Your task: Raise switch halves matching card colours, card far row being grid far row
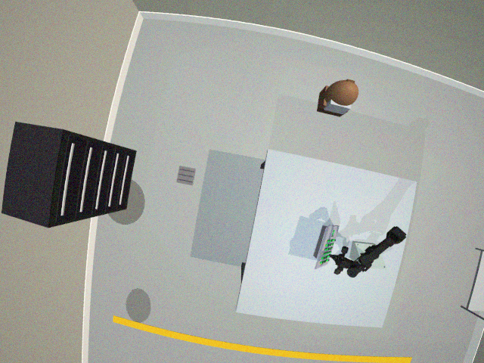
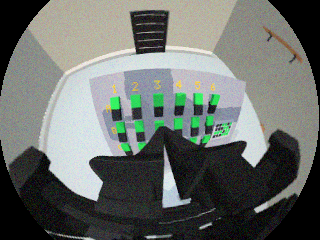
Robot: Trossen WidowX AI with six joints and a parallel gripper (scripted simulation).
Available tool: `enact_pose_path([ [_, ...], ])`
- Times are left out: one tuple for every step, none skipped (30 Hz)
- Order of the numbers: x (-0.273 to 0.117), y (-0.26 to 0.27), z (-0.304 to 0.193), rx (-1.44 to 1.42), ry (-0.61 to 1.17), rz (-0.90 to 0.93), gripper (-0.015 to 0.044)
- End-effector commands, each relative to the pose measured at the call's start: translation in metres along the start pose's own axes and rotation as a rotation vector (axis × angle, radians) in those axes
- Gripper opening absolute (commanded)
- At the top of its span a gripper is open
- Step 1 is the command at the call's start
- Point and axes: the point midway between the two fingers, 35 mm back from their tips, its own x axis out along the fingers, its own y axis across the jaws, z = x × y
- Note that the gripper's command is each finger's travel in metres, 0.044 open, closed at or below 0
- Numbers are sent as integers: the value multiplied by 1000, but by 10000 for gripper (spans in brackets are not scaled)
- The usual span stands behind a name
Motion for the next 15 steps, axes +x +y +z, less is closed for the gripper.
enact_pose_path([
  [5, 2, -6, -18, 10, 4, 0],
  [6, 2, -5, -18, 10, 4, 0],
  [7, 2, -5, -18, 10, 4, 0],
  [9, 2, -5, -18, 10, 4, 0],
  [10, 2, -5, -18, 10, 4, 0],
  [12, 2, -5, -18, 10, 4, 0],
  [13, 2, -5, -18, 10, 4, 0],
  [15, 2, -5, -18, 10, 4, 0],
  [16, 2, -5, -18, 10, 4, 0],
  [16, 2, -5, -18, 10, 3, 0],
  [17, 2, -5, -18, 10, 3, 0],
  [17, 2, -5, -18, 10, 3, 0],
  [17, 2, -5, -18, 10, 3, 0],
  [17, 2, -5, -18, 10, 3, 0],
  [17, 2, -5, -18, 10, 3, 0],
])
